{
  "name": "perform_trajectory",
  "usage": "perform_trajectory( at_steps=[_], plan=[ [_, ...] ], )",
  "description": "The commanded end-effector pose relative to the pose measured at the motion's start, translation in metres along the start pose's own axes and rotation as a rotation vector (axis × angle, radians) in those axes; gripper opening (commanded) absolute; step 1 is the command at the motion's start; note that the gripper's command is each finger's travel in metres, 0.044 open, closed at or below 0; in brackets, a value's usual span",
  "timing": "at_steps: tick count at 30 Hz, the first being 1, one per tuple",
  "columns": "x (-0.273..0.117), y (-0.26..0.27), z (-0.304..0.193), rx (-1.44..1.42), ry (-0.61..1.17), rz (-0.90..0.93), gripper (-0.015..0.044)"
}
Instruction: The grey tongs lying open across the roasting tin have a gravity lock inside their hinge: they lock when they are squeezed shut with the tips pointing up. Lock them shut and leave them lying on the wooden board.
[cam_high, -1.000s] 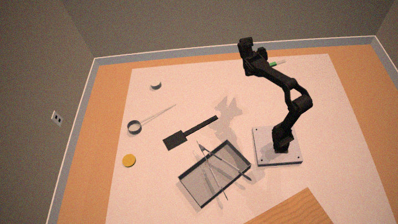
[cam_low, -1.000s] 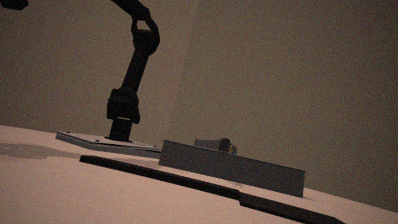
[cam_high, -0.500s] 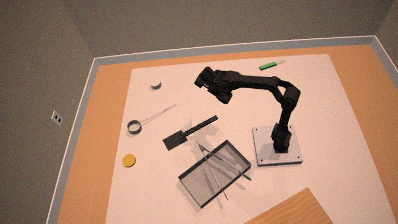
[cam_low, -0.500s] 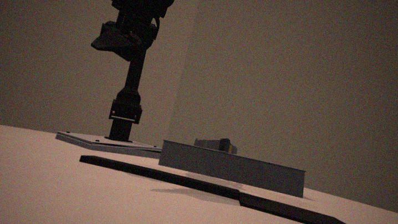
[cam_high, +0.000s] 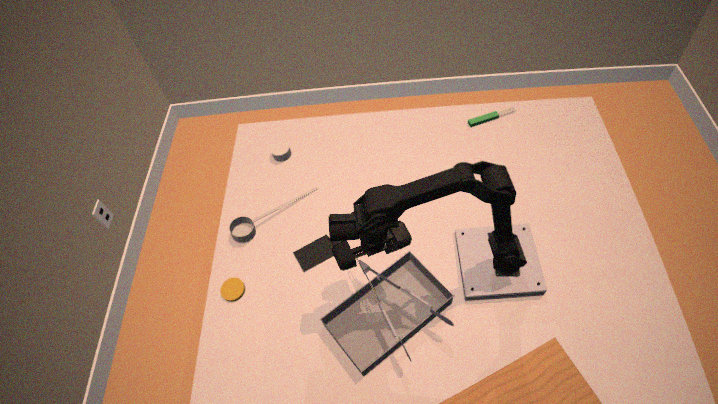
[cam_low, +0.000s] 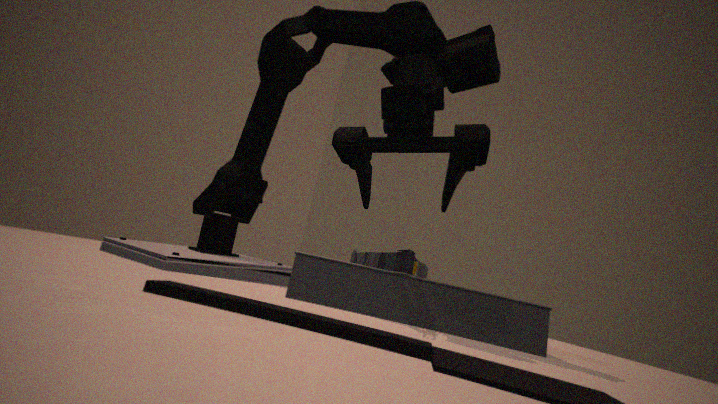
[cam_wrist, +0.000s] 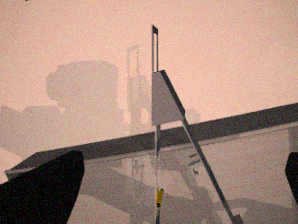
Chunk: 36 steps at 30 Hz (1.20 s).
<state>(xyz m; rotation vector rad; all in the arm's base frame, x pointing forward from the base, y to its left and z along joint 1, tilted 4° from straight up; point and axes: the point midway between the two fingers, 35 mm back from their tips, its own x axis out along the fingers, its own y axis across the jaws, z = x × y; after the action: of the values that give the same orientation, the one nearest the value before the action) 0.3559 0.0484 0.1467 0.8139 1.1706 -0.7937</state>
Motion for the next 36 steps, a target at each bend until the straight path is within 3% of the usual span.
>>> perform_trajectory(
  at_steps=[1,16,36],
  plan=[
    [-0.004,0.003,-0.061,-0.212,0.113,-0.081,0.0440],
    [-0.003,-0.001,-0.068,-0.252,0.131,-0.099,0.0440],
    [0.029,-0.001,-0.072,-0.252,0.131,-0.098,0.0440]
  ],
)
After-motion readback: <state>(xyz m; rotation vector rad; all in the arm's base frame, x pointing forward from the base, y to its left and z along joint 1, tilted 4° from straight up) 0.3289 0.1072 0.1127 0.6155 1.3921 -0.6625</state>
